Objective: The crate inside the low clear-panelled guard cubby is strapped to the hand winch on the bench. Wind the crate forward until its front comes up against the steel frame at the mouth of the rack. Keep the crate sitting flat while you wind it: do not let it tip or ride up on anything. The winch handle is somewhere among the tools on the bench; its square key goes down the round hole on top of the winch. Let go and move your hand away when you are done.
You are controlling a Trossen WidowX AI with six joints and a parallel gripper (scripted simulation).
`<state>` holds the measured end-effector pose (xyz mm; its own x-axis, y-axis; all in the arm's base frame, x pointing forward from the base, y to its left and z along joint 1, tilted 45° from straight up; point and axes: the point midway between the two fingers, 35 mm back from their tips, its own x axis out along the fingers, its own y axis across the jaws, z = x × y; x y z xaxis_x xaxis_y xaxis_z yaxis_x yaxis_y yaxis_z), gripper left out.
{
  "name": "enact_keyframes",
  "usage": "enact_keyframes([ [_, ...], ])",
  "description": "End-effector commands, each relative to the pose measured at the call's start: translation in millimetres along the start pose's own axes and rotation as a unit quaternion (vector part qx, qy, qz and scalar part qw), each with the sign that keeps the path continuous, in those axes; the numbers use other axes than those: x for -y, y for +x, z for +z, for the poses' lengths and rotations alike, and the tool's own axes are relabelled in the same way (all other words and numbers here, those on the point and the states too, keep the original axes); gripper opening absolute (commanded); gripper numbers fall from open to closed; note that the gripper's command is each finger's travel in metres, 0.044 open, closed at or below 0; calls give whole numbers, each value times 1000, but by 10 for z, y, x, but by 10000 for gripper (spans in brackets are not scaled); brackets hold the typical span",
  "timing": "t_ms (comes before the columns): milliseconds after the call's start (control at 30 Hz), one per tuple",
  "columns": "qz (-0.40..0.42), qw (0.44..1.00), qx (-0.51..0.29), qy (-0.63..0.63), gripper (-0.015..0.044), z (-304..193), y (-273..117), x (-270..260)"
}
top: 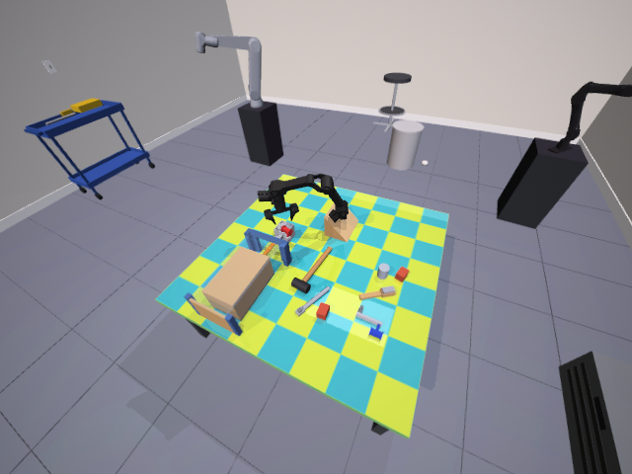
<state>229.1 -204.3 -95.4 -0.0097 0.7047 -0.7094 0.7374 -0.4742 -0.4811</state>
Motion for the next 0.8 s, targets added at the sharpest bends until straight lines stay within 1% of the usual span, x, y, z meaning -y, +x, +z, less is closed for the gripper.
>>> enact_keyframes([
  [0,1,1000,19,-4,440,-27,-551,54],
  [400,-1,1000,15,-2,440,-36,-535,64],
  [767,-1,1000,15,-2,151,-36,-535,64],
])
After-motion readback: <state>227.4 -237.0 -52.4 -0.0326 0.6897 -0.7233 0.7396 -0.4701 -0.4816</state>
